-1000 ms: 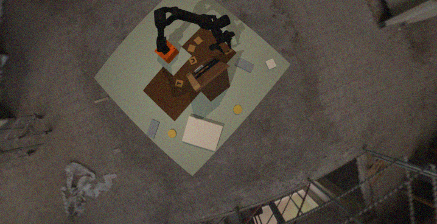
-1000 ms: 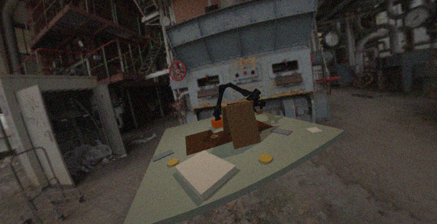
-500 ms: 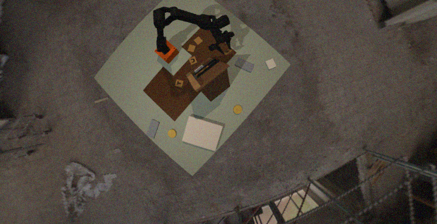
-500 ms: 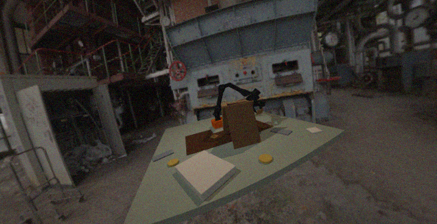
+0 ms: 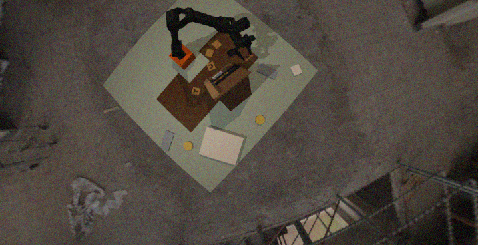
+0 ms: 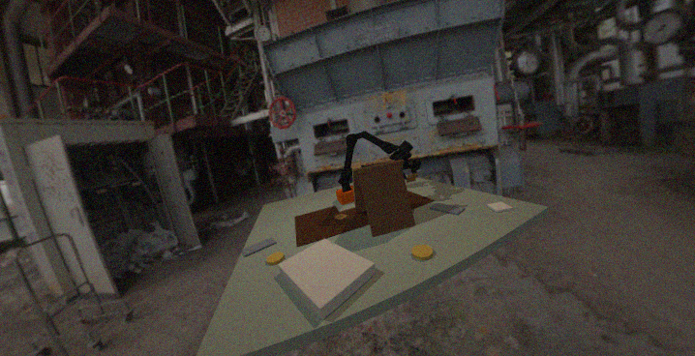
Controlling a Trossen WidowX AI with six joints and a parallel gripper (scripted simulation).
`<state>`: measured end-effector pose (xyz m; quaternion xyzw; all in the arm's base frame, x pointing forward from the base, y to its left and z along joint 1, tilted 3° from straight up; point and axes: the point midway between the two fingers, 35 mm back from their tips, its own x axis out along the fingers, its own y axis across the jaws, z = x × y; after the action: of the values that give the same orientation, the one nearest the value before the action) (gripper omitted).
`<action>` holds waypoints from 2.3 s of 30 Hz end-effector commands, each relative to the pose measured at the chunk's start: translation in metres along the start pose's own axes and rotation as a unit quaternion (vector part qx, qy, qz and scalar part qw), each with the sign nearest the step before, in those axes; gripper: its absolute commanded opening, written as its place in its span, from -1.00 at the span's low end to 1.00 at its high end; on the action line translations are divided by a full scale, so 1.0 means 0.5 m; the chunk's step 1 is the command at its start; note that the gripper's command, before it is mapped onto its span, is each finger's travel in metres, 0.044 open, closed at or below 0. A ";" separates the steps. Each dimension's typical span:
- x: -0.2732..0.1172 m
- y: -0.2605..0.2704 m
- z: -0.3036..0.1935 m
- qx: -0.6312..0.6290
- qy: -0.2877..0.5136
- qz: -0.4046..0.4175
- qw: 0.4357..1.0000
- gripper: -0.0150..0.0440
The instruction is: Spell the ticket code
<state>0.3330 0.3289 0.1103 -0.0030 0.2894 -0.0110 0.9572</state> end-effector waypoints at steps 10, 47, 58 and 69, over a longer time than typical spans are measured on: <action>0.000 -0.016 -0.003 -0.004 0.001 0.000 1.000 -0.49; 0.001 -0.053 -0.003 -0.005 0.001 0.000 1.000 -0.49; 0.002 -0.064 -0.003 -0.005 0.001 0.000 1.000 -0.49; 0.002 -0.075 -0.003 -0.005 0.001 0.000 1.000 -0.49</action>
<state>0.3332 0.2944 0.1094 -0.0047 0.2893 -0.0116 0.9572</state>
